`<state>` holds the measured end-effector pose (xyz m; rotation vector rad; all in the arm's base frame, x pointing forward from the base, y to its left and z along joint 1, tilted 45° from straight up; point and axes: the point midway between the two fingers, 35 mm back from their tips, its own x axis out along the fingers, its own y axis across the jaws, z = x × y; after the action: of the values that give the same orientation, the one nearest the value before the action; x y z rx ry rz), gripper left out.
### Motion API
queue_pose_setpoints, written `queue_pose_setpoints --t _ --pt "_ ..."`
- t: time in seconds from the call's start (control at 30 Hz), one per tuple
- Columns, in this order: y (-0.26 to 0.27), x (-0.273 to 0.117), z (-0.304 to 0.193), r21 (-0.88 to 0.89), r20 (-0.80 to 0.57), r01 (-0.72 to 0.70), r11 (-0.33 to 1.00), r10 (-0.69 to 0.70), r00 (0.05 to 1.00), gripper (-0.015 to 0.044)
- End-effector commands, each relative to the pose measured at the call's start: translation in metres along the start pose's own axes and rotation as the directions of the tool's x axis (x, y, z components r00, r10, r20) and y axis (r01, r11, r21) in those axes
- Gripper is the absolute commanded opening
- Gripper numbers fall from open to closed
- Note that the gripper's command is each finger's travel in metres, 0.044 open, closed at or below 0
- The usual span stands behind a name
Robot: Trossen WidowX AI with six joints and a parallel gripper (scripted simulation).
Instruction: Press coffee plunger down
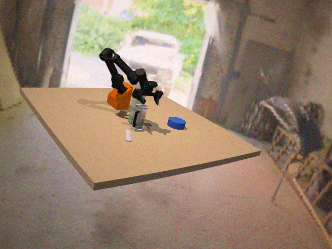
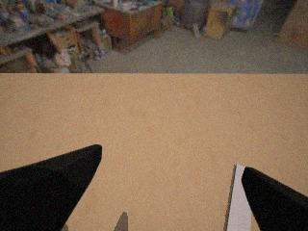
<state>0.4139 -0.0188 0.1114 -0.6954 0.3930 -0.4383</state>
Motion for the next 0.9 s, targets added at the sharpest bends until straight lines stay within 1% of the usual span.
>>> queue_pose_setpoints --t 0.0,0.07,0.17,0.33,0.4,0.87 --pt "0.005 -0.005 0.009 0.013 0.027 -0.021 1.000 0.021 0.999 0.0440" --pt "0.005 -0.008 0.011 0.013 0.023 -0.022 1.000 0.021 0.999 0.0440" --pt "0.003 -0.026 0.017 0.013 0.008 -0.020 1.000 0.020 1.000 0.0440" --pt "-0.009 -0.080 0.030 0.002 -0.024 -0.001 1.000 0.001 1.000 0.0440" --pt "-0.014 -0.095 0.031 -0.004 -0.029 0.008 1.000 -0.008 1.000 0.0440" --pt "-0.013 -0.096 0.030 -0.004 -0.029 0.009 1.000 -0.009 1.000 0.0440"
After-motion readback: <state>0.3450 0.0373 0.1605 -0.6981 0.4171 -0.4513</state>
